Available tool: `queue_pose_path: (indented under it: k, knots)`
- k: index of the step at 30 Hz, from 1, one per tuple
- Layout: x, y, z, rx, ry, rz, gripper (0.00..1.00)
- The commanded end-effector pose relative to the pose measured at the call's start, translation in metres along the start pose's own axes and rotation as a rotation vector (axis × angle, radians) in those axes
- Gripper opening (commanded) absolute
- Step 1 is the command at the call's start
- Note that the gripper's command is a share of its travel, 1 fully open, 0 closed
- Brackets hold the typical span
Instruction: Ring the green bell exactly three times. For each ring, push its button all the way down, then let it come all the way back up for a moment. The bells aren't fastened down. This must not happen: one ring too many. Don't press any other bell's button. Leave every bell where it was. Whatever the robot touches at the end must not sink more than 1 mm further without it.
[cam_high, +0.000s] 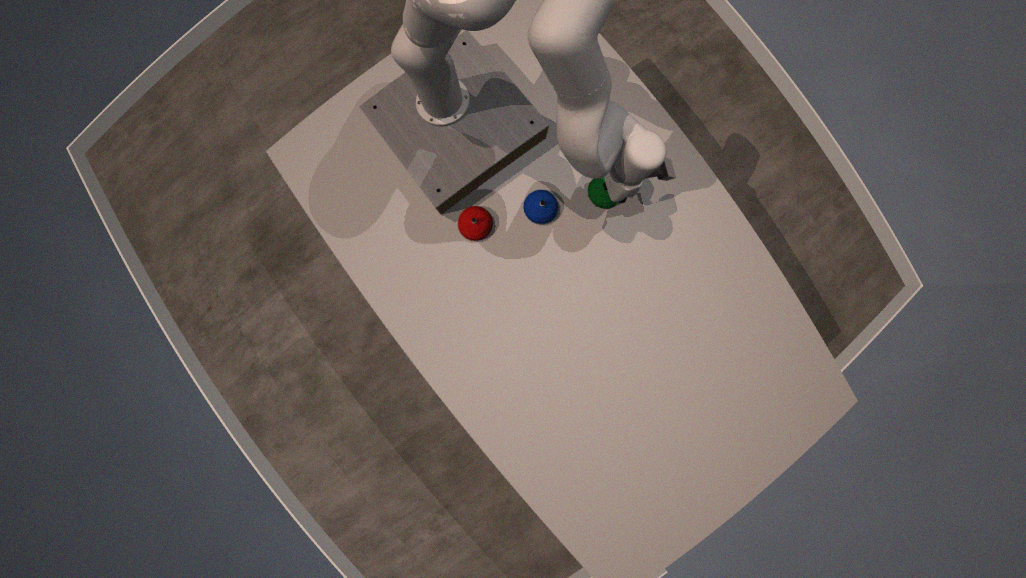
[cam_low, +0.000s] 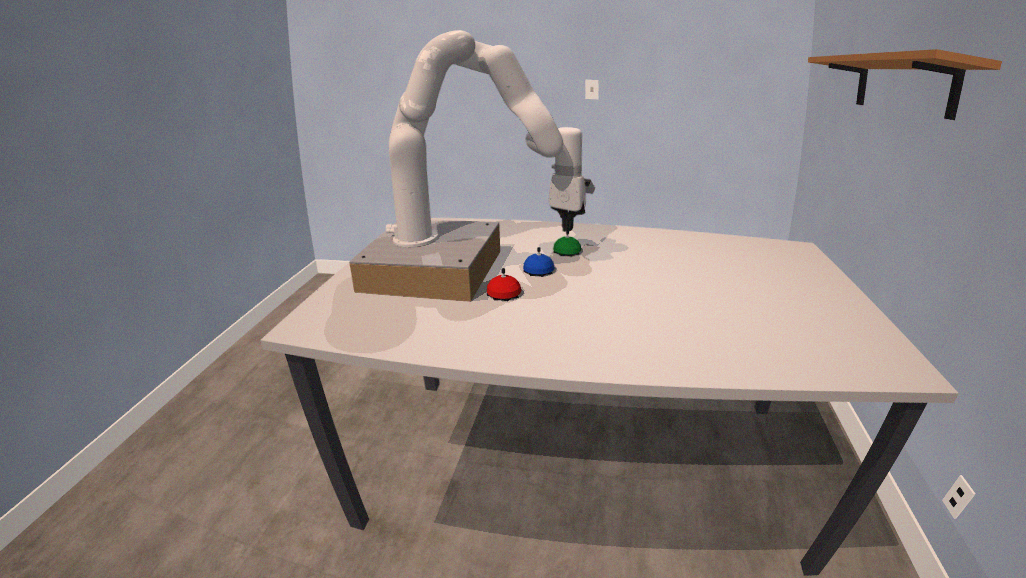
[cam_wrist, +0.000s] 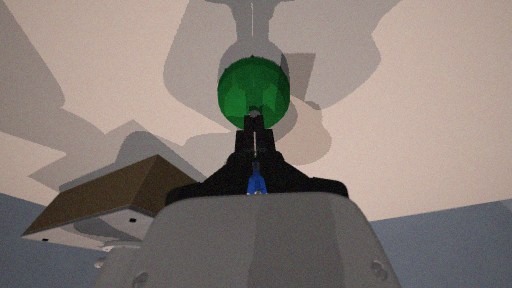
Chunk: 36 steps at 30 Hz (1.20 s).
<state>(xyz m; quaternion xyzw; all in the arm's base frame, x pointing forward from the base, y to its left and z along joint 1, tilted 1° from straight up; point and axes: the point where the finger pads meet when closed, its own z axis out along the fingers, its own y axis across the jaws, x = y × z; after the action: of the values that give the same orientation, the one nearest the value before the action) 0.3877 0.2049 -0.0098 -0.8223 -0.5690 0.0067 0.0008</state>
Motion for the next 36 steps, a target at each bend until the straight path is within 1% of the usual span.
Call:
queue_pose_path:
  k: [1,8,18,36]
  knots:
    - [0.0010,0.0009,-0.0012,-0.002,0.003,0.000,0.00]
    - [0.0010,0.0009,-0.0015,-0.002,0.003,0.000,0.00]
    - [0.0011,0.0011,-0.0073,-0.002,0.003,0.000,0.00]
    - [0.0011,0.0011,-0.0074,-0.002,0.003,0.000,0.00]
